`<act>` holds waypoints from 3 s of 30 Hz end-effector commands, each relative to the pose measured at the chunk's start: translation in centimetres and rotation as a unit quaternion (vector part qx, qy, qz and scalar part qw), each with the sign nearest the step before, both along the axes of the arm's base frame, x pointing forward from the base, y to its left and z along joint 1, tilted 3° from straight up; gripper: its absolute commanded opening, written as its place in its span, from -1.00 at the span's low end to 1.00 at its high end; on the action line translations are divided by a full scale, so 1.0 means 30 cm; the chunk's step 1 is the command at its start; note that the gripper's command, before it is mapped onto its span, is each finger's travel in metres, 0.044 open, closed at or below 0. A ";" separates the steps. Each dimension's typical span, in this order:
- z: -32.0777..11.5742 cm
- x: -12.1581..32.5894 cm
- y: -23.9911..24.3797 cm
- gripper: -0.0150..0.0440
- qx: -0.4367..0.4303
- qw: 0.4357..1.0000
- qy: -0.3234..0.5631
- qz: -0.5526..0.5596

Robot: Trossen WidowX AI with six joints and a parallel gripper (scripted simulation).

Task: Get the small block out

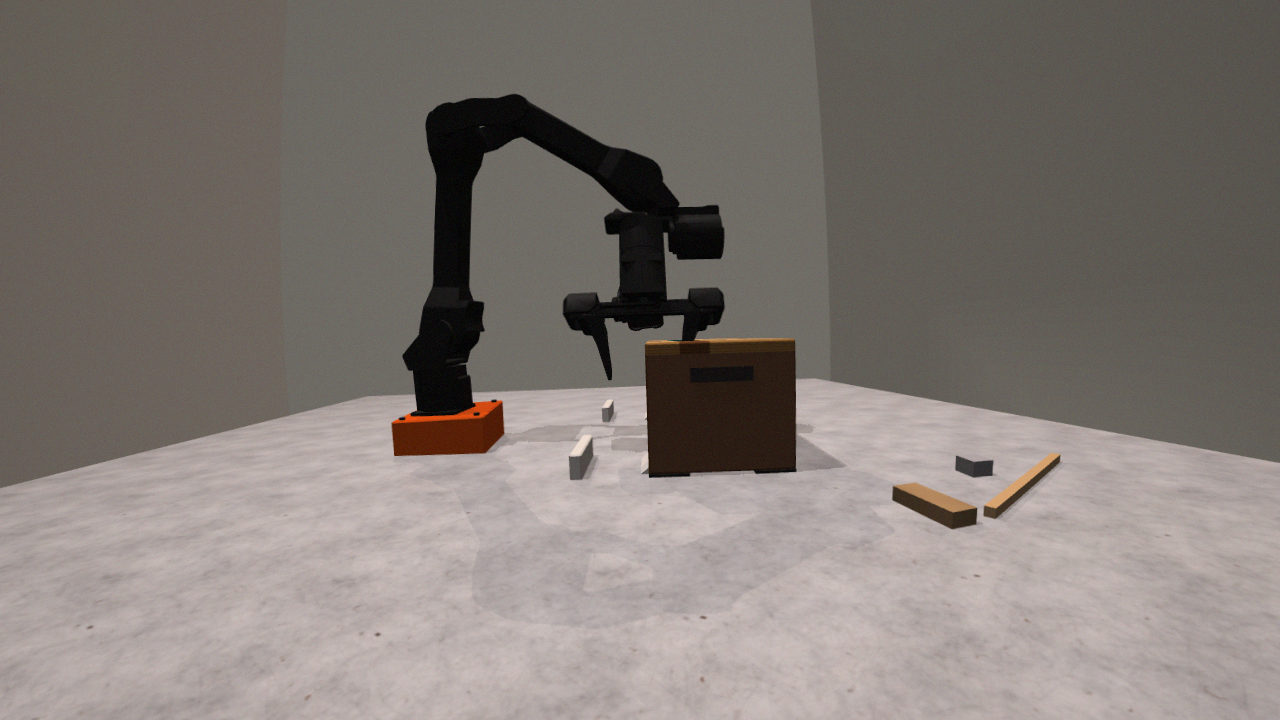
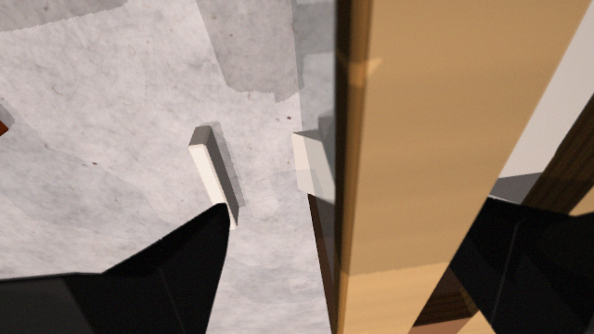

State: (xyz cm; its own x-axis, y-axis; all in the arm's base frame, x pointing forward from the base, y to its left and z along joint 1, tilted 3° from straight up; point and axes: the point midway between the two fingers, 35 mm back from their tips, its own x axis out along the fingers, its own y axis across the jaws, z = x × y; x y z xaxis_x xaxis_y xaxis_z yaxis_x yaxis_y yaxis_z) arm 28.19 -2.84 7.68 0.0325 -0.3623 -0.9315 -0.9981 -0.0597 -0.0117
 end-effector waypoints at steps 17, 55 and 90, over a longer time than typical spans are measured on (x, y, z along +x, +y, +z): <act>0.004 0.004 -0.072 0.86 -0.003 1.000 0.000 0.001; 0.224 -0.056 -0.156 0.47 0.127 0.588 -0.253 -0.757; 0.245 -0.122 -0.230 0.47 0.115 -0.367 -0.141 -0.912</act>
